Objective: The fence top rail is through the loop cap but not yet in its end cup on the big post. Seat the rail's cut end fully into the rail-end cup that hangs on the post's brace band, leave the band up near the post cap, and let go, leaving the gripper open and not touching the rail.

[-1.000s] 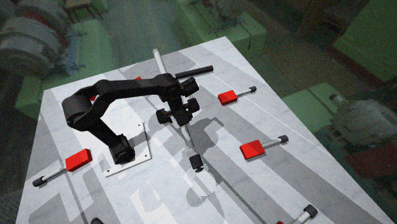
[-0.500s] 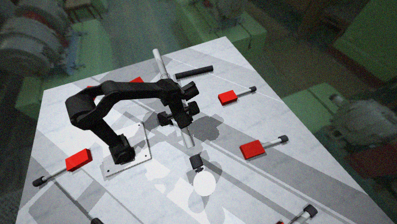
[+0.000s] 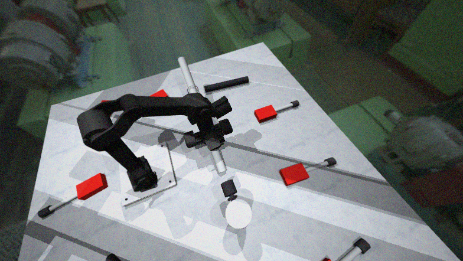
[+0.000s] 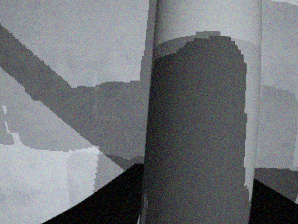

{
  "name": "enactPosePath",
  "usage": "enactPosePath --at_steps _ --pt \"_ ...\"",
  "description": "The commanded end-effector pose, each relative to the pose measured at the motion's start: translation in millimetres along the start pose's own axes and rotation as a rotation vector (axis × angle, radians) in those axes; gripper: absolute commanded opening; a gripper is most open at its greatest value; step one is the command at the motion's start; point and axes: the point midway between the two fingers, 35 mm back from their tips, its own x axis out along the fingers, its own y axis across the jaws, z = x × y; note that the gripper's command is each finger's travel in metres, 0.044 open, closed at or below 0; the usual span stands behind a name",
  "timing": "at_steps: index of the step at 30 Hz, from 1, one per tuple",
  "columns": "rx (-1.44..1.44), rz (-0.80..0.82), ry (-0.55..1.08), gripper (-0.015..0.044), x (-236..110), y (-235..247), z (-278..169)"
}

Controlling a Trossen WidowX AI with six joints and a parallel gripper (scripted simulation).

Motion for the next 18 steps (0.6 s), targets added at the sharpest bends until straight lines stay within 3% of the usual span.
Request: enactPosePath --at_steps 1,4,8,18 --pt "-0.003 0.000 0.003 0.0112 1 0 0" --pt "-0.003 0.000 0.003 0.0092 1 0 0" --pt "-0.003 0.000 0.003 0.0000 -3 0 0" --pt "0.000 0.000 -0.107 0.0000 -28 2 17"
